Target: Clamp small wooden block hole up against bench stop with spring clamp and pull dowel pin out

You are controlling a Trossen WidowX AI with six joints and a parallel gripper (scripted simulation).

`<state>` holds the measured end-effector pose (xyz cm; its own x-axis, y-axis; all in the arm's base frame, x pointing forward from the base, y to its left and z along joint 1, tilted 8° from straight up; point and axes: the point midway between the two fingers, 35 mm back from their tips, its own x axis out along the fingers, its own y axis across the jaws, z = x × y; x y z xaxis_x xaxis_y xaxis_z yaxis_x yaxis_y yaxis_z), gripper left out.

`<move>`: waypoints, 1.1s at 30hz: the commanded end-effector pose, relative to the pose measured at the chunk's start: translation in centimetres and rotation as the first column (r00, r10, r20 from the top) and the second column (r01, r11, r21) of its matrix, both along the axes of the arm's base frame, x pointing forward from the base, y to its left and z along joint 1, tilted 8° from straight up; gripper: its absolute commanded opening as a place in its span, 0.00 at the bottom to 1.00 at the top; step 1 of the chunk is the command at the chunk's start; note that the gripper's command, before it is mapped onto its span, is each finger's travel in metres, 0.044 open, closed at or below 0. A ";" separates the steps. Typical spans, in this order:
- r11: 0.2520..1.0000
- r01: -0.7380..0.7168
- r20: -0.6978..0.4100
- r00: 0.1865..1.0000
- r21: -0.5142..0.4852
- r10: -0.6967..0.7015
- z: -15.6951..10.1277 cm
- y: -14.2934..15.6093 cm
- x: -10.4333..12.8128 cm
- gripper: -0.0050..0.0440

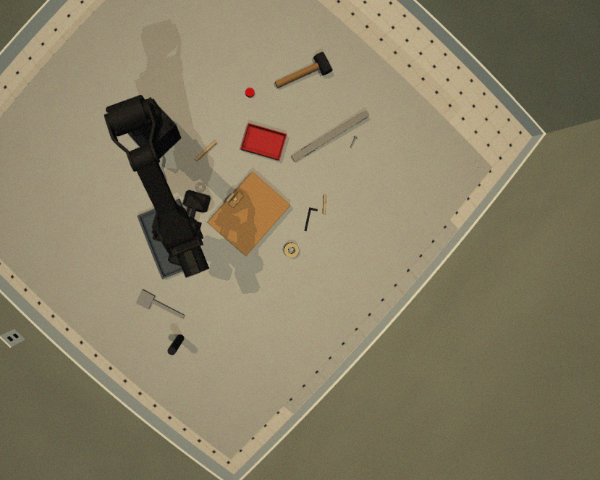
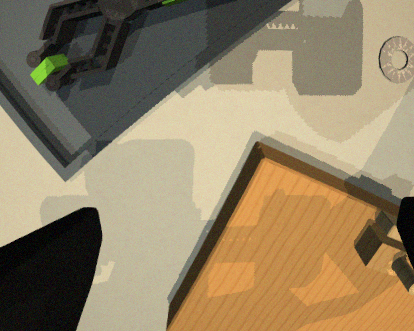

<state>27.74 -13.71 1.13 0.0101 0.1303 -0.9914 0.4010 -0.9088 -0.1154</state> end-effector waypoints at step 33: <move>0.798 0.602 -0.077 0.795 -0.019 -0.601 1.0 -5.0 -5.1 1.00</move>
